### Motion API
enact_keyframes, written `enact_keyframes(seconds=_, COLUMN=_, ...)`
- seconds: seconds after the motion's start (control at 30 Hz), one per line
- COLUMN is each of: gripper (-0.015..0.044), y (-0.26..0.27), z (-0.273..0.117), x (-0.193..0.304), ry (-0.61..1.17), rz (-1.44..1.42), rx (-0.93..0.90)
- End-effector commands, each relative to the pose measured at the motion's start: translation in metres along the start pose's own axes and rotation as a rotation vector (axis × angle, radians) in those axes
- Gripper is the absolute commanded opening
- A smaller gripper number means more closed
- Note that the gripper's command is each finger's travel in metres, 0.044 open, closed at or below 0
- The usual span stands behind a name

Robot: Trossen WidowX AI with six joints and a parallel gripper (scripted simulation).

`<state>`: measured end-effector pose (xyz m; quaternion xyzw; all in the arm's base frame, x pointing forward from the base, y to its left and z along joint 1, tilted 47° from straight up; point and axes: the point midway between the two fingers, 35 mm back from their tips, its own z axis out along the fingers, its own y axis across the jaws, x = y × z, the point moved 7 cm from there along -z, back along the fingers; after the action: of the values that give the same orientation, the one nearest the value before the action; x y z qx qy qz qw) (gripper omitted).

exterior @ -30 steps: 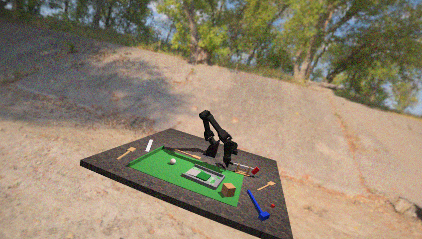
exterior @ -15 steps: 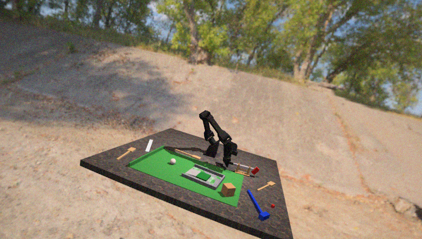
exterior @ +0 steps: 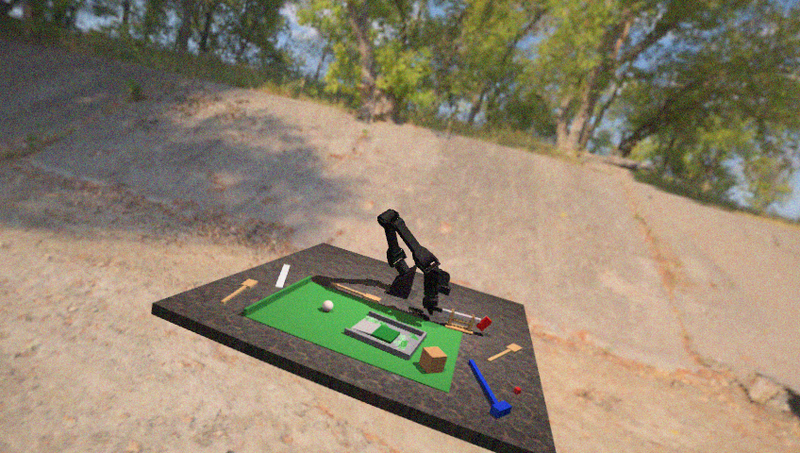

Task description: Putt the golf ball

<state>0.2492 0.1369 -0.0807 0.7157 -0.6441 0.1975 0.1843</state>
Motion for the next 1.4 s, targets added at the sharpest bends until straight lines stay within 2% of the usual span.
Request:
enact_keyframes(seconds=0.0, gripper=0.0, y=-0.001, z=-0.006, x=-0.002, ry=-0.002, rz=0.001, rx=0.001)
enact_keyframes(seconds=0.43, gripper=0.0, y=-0.001, z=-0.092, x=-0.026, ry=-0.006, rz=0.0, rx=-0.001)
enact_keyframes(seconds=0.67, gripper=0.0, y=-0.004, z=-0.092, x=-0.022, ry=0.0, rz=0.013, rx=0.009)
enact_keyframes(seconds=1.37, gripper=0.0, y=-0.048, z=-0.152, x=0.129, ry=0.034, rz=0.722, rx=0.082)
